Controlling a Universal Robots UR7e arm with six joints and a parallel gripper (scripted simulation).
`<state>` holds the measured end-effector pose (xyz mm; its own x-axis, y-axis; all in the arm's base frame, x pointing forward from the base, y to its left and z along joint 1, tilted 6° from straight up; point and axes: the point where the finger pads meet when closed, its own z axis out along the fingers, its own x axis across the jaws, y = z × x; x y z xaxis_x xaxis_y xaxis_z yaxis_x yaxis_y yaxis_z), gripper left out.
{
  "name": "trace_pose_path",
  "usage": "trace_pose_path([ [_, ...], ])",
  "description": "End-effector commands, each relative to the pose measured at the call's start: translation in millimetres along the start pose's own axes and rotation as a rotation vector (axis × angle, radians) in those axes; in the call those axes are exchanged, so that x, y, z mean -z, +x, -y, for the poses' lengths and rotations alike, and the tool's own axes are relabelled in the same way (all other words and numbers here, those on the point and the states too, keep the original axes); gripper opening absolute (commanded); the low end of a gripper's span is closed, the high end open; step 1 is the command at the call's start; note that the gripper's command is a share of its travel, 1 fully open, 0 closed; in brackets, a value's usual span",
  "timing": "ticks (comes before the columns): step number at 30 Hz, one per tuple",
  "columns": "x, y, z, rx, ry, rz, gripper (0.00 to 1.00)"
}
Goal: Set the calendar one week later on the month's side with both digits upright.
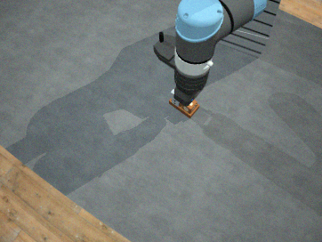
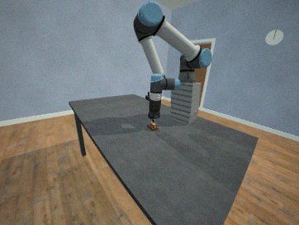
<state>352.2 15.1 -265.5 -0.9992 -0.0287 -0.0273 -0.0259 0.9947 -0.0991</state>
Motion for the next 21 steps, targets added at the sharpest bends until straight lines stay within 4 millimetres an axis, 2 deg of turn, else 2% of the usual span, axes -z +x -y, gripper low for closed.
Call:
trace_pose_path([
  [1, 0.3, -0.4, 0.0, 0.000, 0.000, 0.001, 0.57],
  [14, 2.0, -0.4, 0.0, 0.000, 0.000, 0.001, 0.57],
  [21, 13.8, -0.4, 0.0, 0.000, 0.000, 0.001, 0.57],
])
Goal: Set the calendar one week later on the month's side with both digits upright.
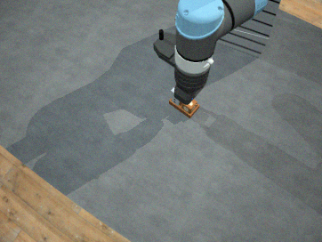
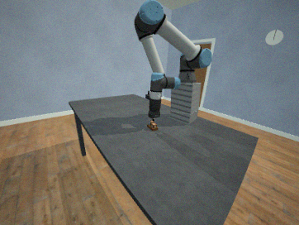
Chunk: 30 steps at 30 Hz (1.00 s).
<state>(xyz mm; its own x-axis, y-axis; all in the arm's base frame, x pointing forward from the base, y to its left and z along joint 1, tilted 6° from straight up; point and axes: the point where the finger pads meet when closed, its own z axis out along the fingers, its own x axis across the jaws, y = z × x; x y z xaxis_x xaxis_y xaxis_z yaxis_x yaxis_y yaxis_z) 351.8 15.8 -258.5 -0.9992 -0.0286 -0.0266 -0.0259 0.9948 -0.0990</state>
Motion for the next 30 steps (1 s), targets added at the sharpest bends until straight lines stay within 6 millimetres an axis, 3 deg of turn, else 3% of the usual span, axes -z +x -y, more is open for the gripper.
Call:
trace_pose_path([
  [1, 9.3, -0.6, 0.1, 0.000, 0.000, 0.002, 0.57],
  [22, 75.0, -0.4, 0.1, 0.000, 0.000, 0.002, 0.57],
  [30, 87.7, -0.4, 0.0, 0.000, 0.000, 0.002, 0.57],
])
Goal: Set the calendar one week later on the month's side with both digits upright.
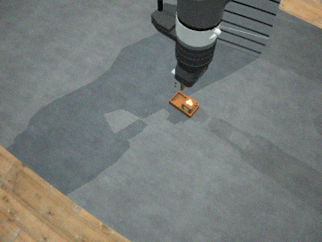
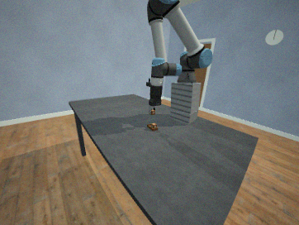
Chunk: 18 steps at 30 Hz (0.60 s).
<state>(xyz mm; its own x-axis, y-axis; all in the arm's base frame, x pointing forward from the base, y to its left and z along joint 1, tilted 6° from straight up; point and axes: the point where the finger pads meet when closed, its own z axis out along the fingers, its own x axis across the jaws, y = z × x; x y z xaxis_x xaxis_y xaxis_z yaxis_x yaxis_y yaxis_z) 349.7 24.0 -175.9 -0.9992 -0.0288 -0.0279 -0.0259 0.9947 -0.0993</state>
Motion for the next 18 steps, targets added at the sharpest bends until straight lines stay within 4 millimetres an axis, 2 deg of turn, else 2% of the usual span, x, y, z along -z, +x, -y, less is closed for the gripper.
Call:
trace_pose_path([
  [1, 6.1, -0.1, 0.0, 0.000, 0.000, 0.000, 0.57],
  [18, 10.2, -0.1, 0.0, 0.000, 0.000, 0.000, 0.57],
])
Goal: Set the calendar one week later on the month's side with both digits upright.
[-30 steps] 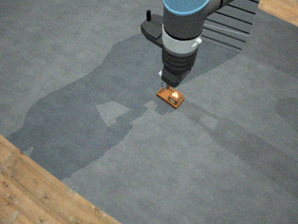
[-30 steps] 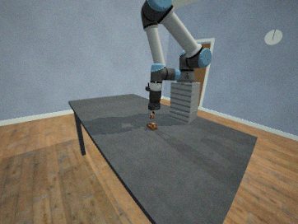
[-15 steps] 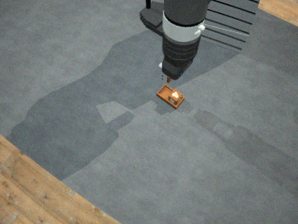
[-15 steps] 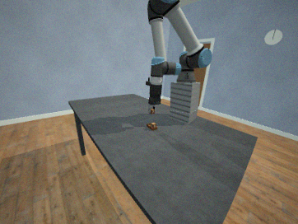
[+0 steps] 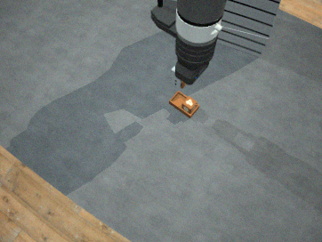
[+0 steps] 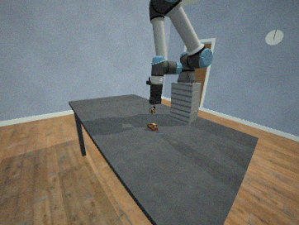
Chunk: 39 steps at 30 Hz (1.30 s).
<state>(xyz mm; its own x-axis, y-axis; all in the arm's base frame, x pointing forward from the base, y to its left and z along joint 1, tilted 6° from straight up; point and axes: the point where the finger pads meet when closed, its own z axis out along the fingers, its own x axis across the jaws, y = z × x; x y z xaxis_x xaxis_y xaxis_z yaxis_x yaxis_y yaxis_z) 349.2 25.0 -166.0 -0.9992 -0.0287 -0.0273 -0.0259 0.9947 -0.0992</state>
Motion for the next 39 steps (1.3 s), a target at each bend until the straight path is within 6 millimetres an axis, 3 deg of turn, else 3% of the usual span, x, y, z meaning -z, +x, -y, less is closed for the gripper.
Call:
trace_pose_path([
  [1, 0.3, -0.3, 0.0, 0.000, 0.000, 0.001, 0.57],
  [19, -0.5, -2.4, 7.6, 0.100, 0.000, 0.001, 0.57],
  [30, -2.0, -5.9, 21.3, 0.293, -0.001, 0.001, 0.57],
  [39, -4.0, -9.3, 39.4, 0.573, -0.001, 0.001, 0.57],
])
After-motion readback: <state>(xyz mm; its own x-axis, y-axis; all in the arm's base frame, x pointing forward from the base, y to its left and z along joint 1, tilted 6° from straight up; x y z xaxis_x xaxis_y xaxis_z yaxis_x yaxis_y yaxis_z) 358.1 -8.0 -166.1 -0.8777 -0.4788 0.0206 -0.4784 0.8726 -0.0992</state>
